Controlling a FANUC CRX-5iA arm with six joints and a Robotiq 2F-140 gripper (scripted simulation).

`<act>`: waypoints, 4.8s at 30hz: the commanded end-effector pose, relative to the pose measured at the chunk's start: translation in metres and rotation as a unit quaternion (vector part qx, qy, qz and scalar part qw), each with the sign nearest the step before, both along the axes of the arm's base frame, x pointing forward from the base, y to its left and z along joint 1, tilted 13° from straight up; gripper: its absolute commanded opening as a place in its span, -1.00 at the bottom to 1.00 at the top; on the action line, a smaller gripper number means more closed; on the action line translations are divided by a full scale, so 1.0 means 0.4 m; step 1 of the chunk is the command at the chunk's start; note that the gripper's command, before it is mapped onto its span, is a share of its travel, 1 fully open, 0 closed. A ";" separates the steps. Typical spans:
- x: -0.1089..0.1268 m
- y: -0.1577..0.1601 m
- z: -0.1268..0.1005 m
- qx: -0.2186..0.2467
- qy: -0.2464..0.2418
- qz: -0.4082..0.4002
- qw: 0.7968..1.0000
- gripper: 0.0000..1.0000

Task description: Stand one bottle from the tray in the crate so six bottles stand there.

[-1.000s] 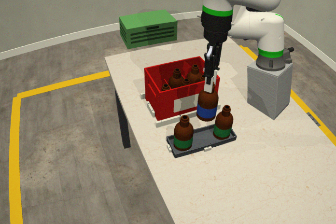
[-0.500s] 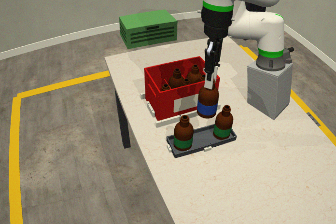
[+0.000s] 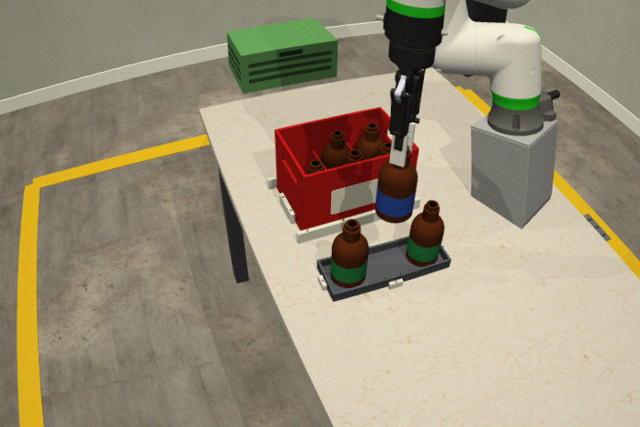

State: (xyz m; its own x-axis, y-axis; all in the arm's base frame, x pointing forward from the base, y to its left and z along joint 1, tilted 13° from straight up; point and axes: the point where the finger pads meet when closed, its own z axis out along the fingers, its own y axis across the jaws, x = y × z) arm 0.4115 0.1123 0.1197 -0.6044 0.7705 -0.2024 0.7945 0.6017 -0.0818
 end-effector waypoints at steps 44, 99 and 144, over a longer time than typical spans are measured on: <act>0.000 0.001 0.004 0.000 0.000 0.000 1.000 -1.00; -0.003 0.012 0.056 0.000 0.000 0.000 1.000 -1.00; 0.000 -0.004 0.059 0.000 0.000 0.000 1.000 -1.00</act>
